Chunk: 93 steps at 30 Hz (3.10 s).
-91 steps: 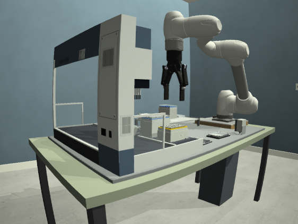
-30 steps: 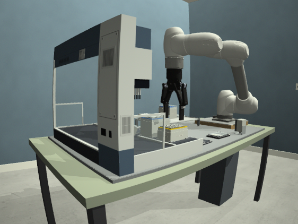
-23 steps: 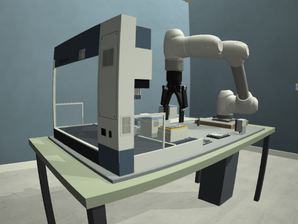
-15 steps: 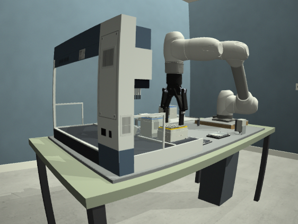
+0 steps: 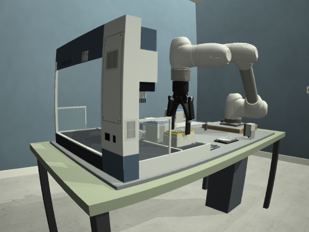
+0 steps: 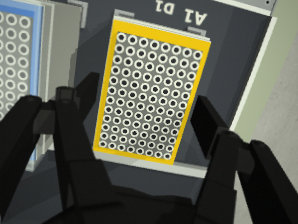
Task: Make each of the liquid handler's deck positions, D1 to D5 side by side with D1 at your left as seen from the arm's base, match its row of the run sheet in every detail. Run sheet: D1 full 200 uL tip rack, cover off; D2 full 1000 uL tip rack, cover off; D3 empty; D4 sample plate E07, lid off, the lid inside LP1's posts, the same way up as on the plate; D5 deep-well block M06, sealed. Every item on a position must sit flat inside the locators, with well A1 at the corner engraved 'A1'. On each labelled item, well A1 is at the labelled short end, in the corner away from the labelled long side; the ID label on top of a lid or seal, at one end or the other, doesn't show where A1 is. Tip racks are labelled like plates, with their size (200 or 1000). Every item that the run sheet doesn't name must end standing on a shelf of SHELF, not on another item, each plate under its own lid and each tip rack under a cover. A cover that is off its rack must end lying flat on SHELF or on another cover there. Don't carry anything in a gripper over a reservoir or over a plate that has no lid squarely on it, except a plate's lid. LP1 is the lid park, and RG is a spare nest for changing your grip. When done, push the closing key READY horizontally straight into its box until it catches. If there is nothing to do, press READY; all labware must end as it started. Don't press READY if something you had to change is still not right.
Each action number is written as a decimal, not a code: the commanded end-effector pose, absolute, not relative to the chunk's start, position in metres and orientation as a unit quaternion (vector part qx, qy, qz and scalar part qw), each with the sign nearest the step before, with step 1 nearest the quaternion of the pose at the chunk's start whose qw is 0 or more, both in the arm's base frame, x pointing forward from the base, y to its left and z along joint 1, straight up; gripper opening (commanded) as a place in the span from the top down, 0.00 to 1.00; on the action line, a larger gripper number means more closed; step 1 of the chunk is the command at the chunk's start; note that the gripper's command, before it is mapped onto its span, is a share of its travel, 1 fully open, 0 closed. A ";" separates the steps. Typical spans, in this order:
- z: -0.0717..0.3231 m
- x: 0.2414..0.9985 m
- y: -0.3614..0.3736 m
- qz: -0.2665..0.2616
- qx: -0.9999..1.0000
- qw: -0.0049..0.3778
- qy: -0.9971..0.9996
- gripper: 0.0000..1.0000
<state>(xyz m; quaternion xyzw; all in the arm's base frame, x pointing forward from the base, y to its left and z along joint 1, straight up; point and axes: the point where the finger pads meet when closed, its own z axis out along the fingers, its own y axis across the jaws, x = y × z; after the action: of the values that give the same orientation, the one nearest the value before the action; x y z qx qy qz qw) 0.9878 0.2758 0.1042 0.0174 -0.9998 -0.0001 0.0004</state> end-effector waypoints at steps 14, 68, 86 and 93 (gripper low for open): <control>0.083 0.988 0.276 -0.001 0.017 -0.001 -1.000 0.34; 0.063 0.988 0.276 -0.001 0.017 -0.001 -1.000 0.90; 0.081 0.988 0.276 -0.001 0.017 -0.001 -1.000 0.90; 0.089 0.988 0.276 -0.001 0.017 -0.001 -1.000 0.90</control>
<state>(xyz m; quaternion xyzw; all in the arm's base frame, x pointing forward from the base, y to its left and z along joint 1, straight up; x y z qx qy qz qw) 0.9877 0.2758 0.0849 0.0175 -0.9998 -0.0001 0.0003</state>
